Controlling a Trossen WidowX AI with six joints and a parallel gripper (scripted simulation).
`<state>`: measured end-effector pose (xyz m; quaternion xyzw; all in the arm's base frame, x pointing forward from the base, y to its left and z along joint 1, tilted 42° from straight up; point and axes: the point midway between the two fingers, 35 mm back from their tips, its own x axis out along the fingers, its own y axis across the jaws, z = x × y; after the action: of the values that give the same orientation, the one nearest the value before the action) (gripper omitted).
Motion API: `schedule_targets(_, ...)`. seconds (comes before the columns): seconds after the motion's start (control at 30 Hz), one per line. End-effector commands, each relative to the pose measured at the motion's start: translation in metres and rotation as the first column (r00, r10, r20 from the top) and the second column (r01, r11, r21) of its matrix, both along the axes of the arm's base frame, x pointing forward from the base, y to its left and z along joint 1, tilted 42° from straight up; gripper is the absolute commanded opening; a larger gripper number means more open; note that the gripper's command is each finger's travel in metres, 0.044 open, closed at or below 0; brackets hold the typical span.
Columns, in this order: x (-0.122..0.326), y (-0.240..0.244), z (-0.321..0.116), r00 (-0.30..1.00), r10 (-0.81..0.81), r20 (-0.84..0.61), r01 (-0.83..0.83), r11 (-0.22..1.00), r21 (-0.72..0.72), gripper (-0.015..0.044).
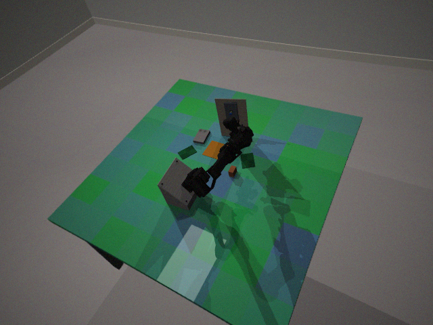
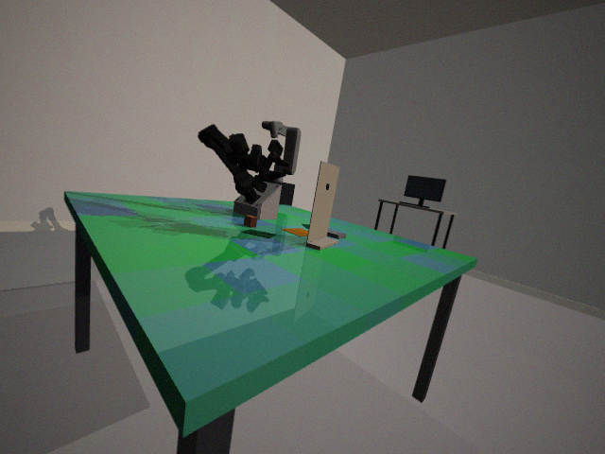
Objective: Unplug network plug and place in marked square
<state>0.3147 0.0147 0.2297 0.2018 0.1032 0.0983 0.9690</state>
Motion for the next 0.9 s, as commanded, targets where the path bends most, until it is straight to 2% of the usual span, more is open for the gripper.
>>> schedule_targets(0.0, -0.007, 0.007, -0.032, 0.992, 0.062, -0.11, -0.045, 0.988, 0.149, 0.0156)
schedule_targets(0.2, -0.024, 0.017, -0.068, 0.957, 0.162, -0.241, -0.062, 0.925, 0.374, 0.0156)
schedule_targets(0.43, -0.022, 0.018, -0.069, 0.955, 0.165, -0.245, -0.062, 0.923, 0.381, 0.0156)
schedule_targets(0.87, 0.015, 0.026, -0.072, 0.956, 0.165, -0.244, -0.062, 0.922, 0.381, 0.0156)
